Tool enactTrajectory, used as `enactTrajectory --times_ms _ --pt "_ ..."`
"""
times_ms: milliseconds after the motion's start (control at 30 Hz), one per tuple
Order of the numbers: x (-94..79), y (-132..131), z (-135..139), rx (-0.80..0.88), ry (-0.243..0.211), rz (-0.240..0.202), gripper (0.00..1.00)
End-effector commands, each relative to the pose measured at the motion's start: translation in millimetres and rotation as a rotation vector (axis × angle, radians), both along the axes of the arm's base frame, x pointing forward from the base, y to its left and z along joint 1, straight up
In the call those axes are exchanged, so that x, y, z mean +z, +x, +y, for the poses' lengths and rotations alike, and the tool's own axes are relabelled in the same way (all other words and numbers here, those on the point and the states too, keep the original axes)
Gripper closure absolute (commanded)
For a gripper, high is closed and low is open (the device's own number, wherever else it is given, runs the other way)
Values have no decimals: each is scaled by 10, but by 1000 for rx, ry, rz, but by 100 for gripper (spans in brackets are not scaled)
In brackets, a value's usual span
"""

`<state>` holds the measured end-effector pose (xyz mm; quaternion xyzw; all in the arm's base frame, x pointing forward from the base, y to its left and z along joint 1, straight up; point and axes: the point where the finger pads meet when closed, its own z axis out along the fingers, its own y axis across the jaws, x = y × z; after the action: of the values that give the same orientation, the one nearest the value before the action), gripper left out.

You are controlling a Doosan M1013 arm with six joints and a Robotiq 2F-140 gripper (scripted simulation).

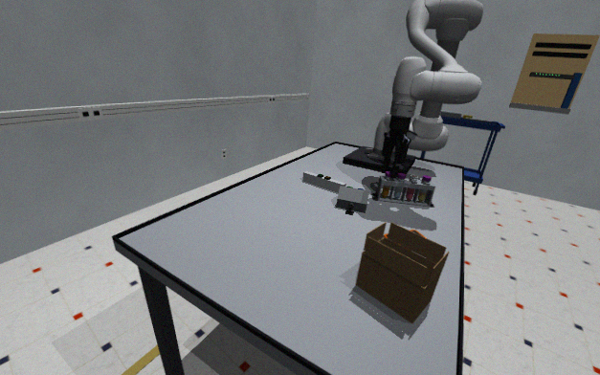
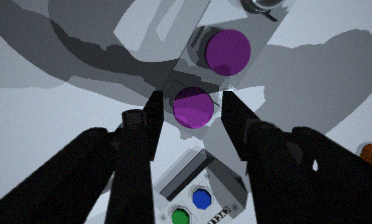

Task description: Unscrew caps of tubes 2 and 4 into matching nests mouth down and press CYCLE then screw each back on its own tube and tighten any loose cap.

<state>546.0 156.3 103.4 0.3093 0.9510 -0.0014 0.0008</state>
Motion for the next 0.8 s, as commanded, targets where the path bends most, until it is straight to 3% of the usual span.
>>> enactTrajectory --times_ms 0,100,167,233,567,767 --pt "6 4 2 -166 1 -1 59" --pt "6 4 2 -351 2 -2 59" --pt "6 4 2 -351 2 -2 59" --pt "6 4 2 -538 2 -2 59" --pt "6 4 2 -1011 4 -2 59" --pt "6 4 2 -1047 2 -4 59"
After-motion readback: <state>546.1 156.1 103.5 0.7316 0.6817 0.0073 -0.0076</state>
